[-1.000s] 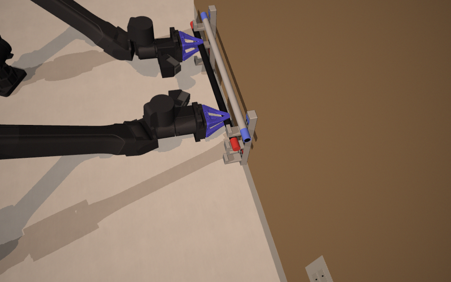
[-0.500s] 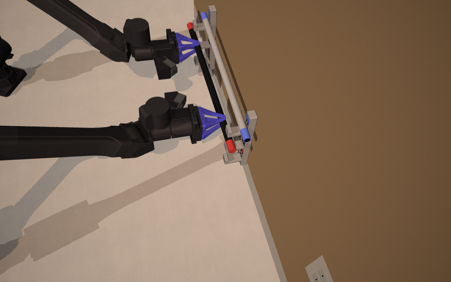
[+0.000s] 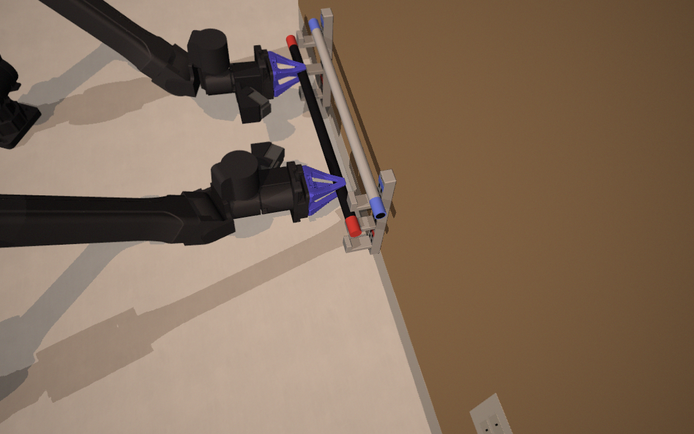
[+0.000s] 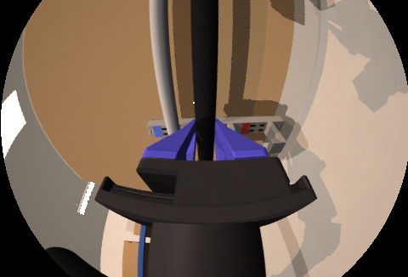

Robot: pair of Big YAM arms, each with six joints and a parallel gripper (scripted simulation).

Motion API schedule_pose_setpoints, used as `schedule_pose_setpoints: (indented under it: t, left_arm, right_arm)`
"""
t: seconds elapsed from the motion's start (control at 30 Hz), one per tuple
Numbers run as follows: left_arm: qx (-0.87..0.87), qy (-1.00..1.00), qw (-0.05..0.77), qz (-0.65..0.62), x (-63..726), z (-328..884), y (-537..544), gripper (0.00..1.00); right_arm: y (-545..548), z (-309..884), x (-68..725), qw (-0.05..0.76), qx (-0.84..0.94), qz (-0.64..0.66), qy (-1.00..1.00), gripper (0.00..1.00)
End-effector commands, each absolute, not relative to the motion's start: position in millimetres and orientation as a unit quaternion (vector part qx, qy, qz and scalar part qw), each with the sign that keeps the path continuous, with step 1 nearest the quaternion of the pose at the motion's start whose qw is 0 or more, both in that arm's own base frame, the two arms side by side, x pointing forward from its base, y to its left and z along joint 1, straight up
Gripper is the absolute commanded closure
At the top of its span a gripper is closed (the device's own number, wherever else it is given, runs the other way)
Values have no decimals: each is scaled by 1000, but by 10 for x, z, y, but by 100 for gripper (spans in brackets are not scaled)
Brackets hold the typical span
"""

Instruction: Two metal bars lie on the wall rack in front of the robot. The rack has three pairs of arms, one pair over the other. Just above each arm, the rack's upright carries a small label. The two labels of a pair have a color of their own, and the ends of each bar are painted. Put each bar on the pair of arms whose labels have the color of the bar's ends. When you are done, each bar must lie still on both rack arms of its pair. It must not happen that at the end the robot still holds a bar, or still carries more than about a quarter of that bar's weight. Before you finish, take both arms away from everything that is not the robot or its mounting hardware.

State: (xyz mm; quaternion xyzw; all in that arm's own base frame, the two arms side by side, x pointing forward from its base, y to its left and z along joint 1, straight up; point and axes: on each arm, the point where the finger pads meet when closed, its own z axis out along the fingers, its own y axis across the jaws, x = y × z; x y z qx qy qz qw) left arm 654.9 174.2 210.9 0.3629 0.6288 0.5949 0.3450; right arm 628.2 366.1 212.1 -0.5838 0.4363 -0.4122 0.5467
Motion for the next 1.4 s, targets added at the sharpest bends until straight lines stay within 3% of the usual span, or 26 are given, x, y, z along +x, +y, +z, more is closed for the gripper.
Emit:
schedule_pose_setpoints:
  t: [0.0, 1.37]
  left_arm:
    - [332, 605, 374, 620, 6548, 2640, 1736, 100]
    - [332, 605, 374, 620, 6394, 2624, 1647, 100]
  right_arm:
    - [3608, 2719, 6306, 585, -538, -430, 428, 100]
    - [3547, 2693, 6099, 585, -538, -430, 428, 100]
